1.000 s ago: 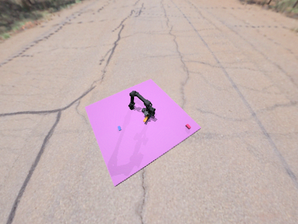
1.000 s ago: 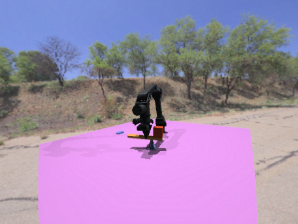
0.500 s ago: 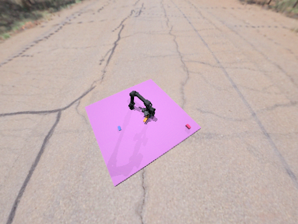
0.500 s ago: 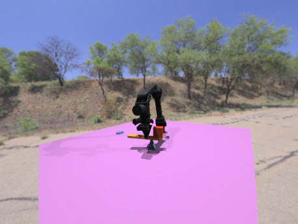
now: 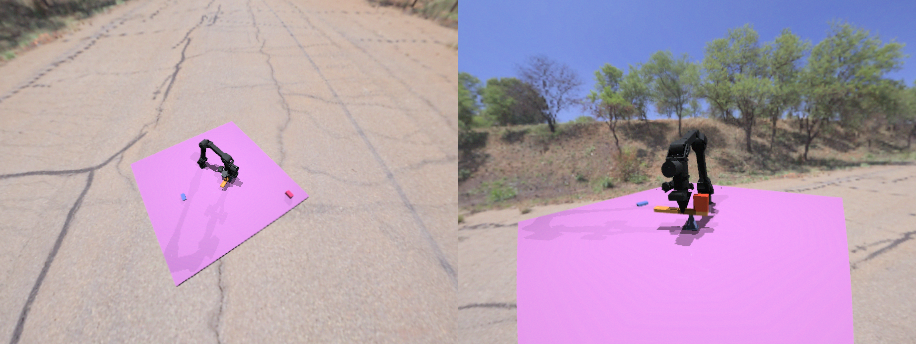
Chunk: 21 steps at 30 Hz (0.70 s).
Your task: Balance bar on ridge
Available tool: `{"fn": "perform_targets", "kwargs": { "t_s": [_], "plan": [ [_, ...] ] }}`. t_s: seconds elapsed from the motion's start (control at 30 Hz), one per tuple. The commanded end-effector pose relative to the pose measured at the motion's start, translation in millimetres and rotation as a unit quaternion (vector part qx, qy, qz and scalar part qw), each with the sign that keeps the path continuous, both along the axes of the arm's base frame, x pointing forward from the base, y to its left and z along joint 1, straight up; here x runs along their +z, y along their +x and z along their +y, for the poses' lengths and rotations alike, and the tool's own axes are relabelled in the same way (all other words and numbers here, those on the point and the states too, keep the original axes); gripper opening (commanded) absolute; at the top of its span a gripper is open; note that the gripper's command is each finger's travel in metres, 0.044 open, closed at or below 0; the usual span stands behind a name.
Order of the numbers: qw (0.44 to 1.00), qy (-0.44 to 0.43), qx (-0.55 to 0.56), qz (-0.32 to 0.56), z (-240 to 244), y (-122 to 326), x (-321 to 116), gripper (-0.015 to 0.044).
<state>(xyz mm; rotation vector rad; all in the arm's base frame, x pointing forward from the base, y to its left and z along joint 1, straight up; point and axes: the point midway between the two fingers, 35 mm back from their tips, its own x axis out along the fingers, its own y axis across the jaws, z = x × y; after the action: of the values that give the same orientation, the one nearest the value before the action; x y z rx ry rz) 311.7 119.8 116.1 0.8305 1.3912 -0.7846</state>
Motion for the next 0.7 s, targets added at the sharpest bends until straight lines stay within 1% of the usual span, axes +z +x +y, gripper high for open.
{"fn": "perform_targets", "kwargs": {
  "t_s": [0.0, 0.67],
  "plan": [
    [1.0, 0.0, -0.003, 0.0, 0.0, 0.2, -1.9, 0.0],
    [1.0, 0.0, -0.003, 0.0, -0.2, 0.3, -3.6, 0.0]
  ]
}}
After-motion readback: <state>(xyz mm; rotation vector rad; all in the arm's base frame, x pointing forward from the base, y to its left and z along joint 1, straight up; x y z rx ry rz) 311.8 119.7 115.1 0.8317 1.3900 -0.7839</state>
